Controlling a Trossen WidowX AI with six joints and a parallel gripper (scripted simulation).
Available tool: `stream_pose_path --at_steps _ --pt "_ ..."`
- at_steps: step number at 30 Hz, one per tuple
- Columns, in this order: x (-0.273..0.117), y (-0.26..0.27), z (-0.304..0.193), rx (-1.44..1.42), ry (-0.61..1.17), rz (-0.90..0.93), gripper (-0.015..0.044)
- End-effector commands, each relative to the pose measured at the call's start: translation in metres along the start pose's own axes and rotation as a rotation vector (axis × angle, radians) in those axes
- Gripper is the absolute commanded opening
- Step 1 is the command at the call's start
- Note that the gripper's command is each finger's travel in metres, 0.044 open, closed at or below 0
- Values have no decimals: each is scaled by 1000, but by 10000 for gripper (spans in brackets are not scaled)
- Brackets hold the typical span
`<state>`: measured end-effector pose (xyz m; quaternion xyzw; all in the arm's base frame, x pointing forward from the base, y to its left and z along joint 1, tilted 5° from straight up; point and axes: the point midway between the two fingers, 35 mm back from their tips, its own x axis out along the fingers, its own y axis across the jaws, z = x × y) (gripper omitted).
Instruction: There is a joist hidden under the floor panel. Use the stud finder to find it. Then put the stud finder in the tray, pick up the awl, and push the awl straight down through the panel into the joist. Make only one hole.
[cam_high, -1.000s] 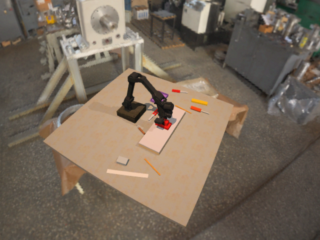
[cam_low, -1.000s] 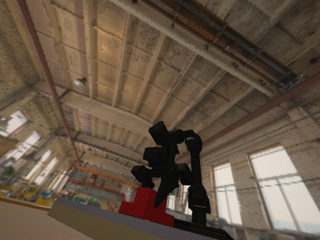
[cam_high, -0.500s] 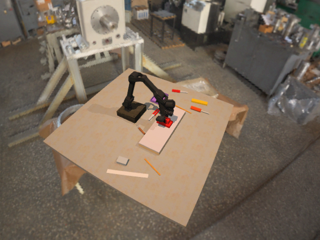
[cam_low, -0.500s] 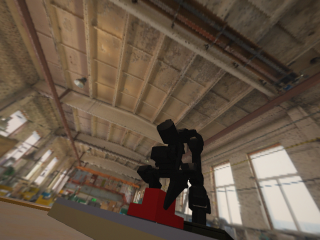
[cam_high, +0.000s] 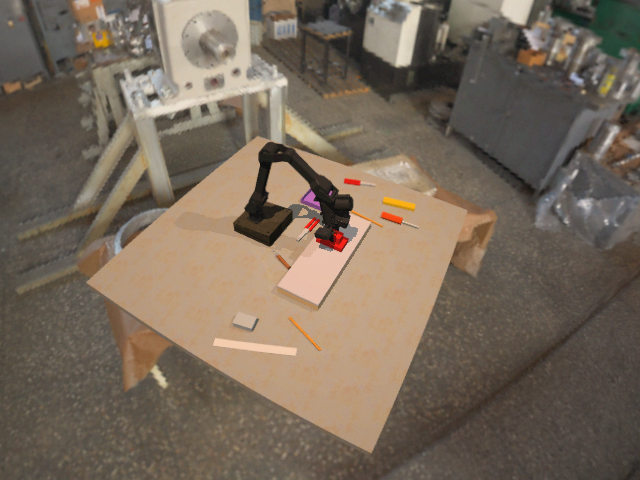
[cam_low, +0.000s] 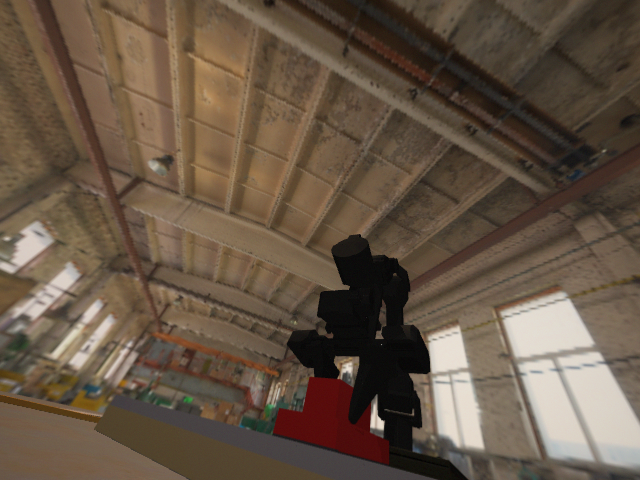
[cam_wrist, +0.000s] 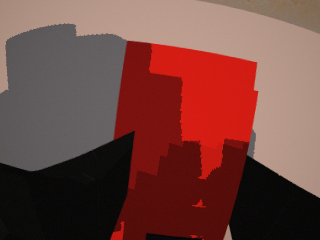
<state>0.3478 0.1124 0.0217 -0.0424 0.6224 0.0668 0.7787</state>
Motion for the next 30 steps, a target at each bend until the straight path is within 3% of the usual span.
stream_pose_path --at_steps 1,30 --pt "1 10 0 -1 2 1 0" --pt "0 61 0 0 2 5 0"
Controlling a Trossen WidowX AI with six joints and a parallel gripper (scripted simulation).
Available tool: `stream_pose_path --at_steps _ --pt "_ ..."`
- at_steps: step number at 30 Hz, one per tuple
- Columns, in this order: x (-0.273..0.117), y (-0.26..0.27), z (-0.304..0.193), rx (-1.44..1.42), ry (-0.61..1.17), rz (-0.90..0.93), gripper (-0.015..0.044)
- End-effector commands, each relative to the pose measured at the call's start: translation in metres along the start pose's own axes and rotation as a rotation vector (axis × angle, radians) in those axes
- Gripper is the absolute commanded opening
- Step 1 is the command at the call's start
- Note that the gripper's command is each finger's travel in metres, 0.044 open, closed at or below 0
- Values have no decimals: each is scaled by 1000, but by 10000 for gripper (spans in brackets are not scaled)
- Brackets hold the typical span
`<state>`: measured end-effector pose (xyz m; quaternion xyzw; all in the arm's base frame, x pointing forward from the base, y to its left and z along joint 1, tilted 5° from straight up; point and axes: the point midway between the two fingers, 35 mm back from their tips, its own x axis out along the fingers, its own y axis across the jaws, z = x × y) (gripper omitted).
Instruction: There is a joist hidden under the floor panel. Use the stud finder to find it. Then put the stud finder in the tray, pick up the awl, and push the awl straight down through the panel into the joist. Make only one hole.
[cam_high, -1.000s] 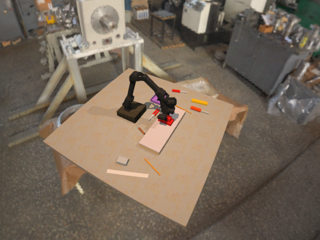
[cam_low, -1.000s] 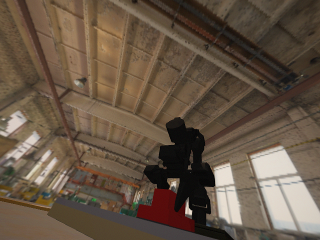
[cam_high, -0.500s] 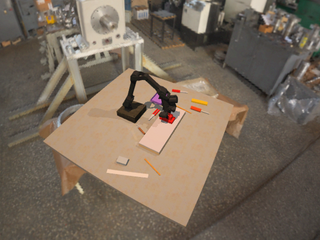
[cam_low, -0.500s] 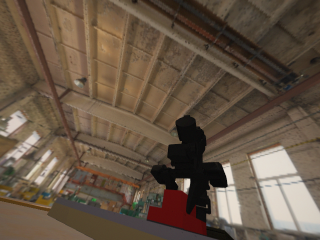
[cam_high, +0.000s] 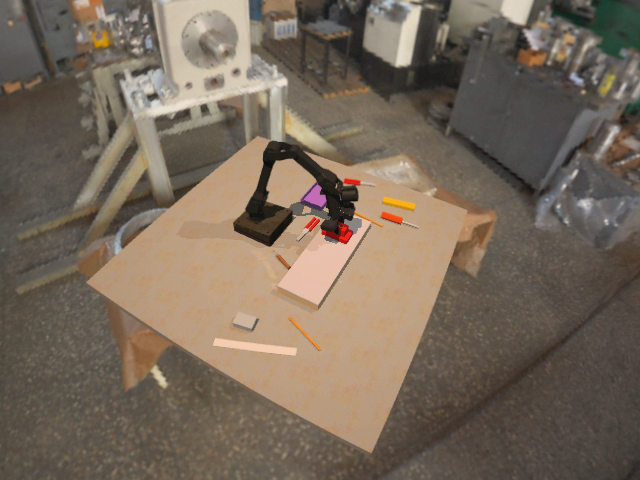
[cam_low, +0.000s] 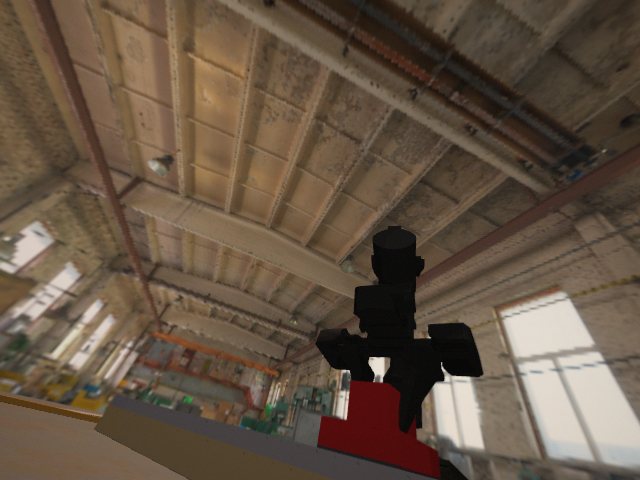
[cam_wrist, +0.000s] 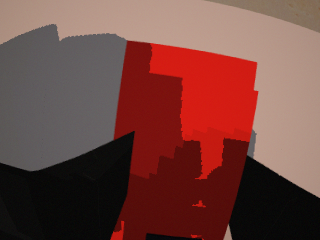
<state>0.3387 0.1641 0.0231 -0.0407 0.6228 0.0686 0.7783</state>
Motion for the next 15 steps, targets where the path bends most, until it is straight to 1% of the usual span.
stream_pose_path --at_steps 1,15 --pt "1 10 1 0 1 1 0" --pt "1 35 1 0 2 3 0"
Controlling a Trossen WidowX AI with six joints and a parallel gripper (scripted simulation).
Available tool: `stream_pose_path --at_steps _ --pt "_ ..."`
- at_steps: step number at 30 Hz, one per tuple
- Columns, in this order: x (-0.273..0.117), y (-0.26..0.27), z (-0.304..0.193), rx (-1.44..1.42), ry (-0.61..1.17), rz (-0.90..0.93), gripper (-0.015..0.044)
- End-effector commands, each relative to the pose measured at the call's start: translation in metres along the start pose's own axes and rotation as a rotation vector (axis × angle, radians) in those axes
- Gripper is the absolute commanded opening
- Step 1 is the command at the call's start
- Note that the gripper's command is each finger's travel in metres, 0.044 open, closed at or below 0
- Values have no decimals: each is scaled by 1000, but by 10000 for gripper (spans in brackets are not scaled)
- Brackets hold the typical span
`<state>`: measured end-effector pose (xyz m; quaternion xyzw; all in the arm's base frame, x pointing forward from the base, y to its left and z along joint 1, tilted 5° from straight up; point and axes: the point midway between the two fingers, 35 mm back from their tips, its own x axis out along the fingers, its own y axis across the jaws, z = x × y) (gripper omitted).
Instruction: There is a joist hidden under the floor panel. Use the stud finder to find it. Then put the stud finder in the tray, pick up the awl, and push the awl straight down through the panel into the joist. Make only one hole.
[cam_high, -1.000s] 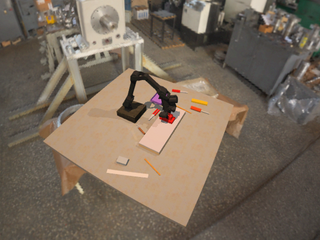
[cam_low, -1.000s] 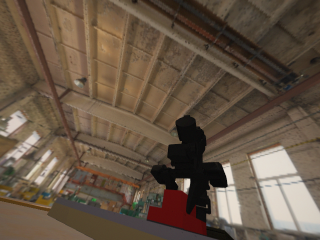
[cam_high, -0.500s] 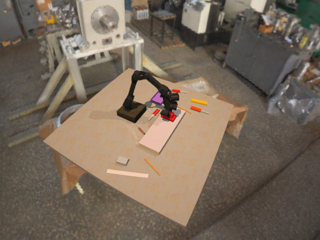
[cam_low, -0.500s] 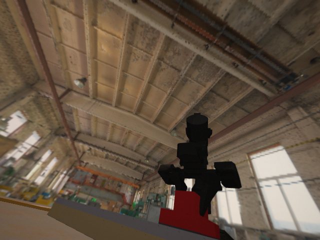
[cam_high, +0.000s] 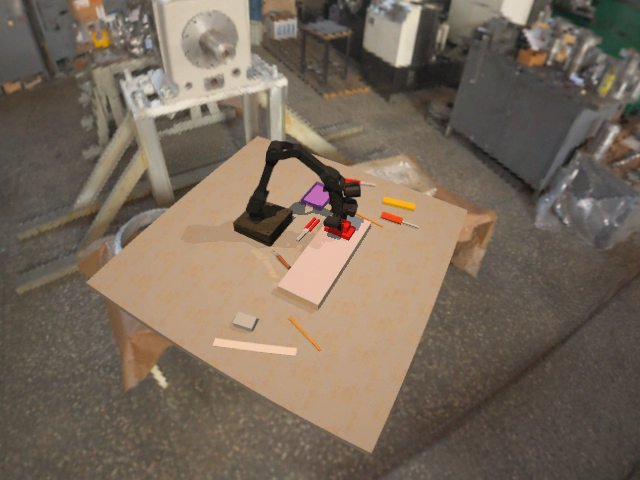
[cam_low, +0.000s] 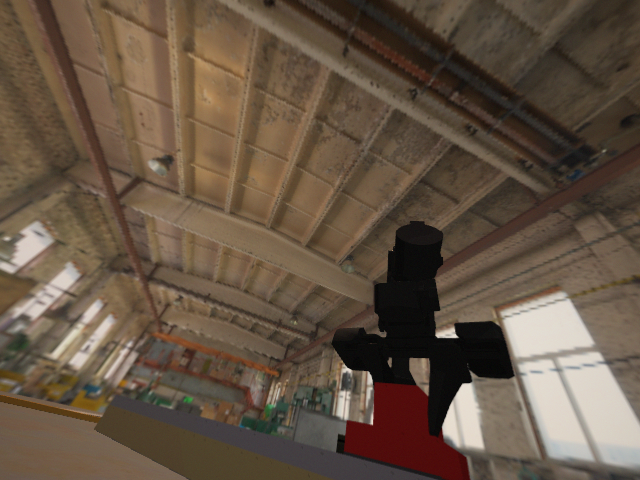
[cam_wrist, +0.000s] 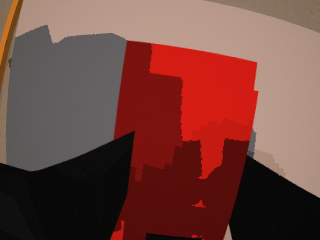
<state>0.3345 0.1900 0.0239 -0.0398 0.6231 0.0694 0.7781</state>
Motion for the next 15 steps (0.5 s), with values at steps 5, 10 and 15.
stream_pose_path --at_steps 5,10,15 --pt "1 17 1 0 1 1 0" --pt "1 26 1 0 1 2 0" --pt "1 35 1 0 1 2 0"
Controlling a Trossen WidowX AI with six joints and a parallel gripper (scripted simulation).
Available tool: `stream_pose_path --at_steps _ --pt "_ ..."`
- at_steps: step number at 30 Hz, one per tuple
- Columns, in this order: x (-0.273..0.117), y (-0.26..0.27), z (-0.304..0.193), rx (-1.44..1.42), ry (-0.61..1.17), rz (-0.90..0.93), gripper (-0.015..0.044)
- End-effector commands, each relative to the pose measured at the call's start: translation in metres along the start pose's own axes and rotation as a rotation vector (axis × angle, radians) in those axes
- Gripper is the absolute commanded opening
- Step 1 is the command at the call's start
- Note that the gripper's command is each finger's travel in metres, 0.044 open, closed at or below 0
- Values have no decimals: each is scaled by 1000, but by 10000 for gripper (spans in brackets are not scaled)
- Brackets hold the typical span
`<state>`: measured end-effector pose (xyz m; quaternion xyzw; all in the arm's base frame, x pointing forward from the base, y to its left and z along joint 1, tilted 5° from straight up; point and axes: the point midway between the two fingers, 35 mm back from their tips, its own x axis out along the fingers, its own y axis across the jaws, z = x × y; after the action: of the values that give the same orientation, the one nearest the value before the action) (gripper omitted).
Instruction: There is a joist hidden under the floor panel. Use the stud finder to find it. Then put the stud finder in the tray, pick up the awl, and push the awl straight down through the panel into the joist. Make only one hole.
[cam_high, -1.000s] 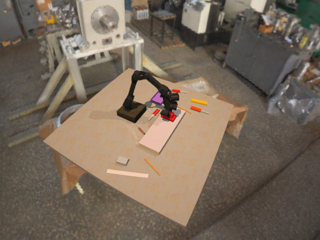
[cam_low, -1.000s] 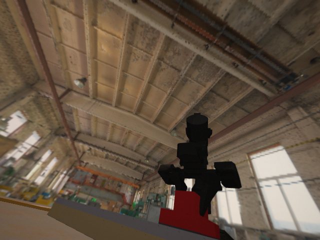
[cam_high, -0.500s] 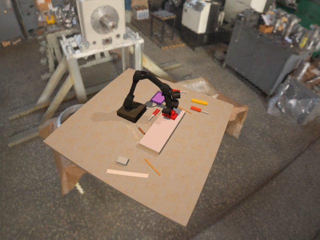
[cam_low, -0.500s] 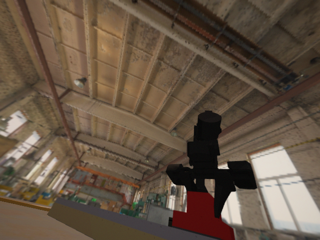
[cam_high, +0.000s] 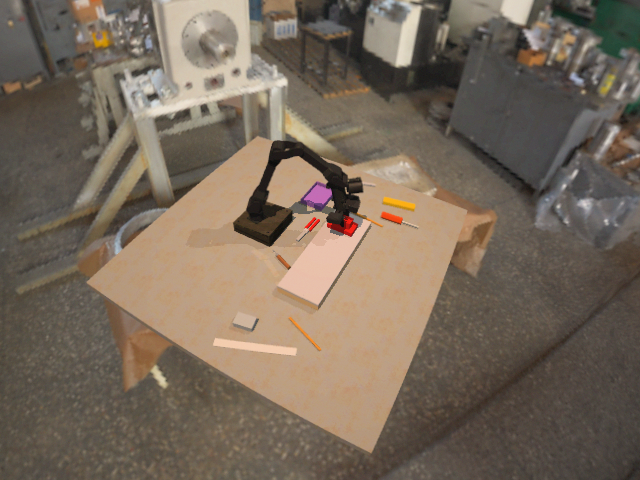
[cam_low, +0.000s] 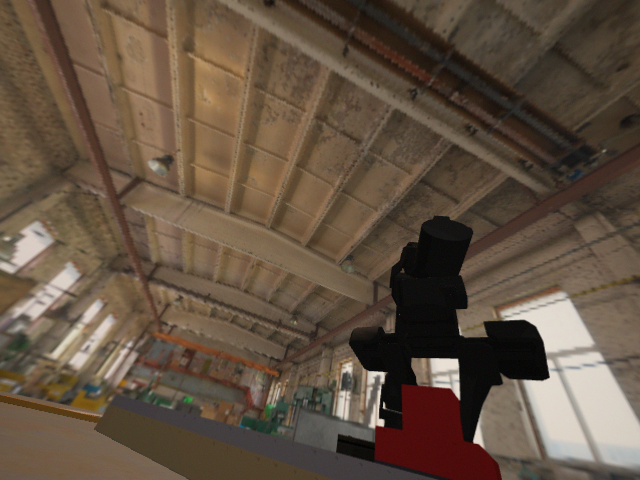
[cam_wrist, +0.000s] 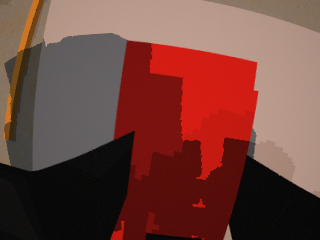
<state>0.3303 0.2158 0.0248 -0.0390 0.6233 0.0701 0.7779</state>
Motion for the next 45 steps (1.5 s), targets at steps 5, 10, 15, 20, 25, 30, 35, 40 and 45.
stream_pose_path --at_steps 5,10,15,20,25,30,35,40,45 --pt "1 18 1 0 1 1 0" --pt "1 26 1 0 1 2 0" --pt "1 35 1 0 1 2 0" --pt "1 41 1 0 1 3 0" --pt "0 36 0 -1 1 4 0" --pt "0 37 0 -1 1 4 0" --pt "1 33 1 0 1 2 0" --pt "1 24 1 0 1 1 0" --pt "1 15 1 0 1 1 0"
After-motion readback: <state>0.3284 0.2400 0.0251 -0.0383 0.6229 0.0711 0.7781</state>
